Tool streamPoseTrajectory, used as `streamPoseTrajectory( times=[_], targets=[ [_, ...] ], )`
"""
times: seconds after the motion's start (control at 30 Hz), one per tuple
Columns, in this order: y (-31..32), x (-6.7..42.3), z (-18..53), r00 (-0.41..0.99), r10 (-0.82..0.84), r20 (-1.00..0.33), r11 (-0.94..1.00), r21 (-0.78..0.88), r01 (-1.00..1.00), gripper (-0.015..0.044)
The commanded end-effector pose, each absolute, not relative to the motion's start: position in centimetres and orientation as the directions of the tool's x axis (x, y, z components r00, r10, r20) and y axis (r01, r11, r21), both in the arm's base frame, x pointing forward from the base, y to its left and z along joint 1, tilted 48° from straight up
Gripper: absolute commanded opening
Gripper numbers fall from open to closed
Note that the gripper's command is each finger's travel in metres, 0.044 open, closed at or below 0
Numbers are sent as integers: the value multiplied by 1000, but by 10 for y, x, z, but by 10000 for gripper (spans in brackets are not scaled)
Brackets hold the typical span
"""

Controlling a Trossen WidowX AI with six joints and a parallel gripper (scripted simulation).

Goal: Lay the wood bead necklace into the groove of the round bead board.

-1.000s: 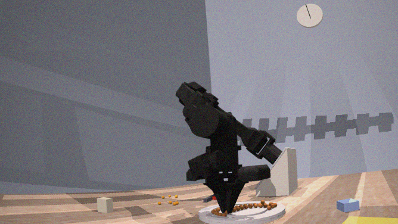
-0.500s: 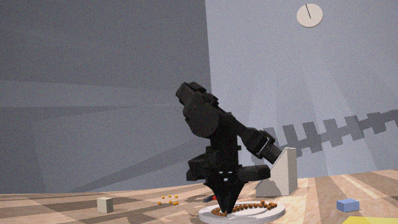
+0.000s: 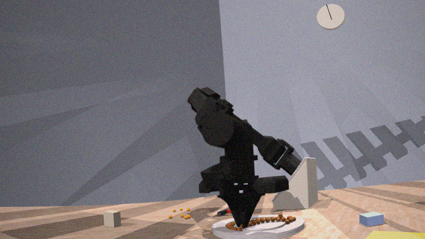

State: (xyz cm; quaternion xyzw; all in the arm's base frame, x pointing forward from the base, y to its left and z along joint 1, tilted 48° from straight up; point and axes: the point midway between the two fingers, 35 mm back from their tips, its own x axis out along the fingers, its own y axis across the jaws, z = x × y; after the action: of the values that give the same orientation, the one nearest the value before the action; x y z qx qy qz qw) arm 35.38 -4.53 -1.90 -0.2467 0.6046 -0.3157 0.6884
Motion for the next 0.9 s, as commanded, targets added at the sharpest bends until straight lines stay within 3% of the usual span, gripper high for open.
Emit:
streamPoseTrajectory(
  times=[0.0, 0.87],
  targets=[
    [-44, 353, -18, 69, -734, -676, 678, -723, 134, 0],
    [-38, 366, -27, 67, -736, -674, 676, -725, 130, 0]
  ],
)
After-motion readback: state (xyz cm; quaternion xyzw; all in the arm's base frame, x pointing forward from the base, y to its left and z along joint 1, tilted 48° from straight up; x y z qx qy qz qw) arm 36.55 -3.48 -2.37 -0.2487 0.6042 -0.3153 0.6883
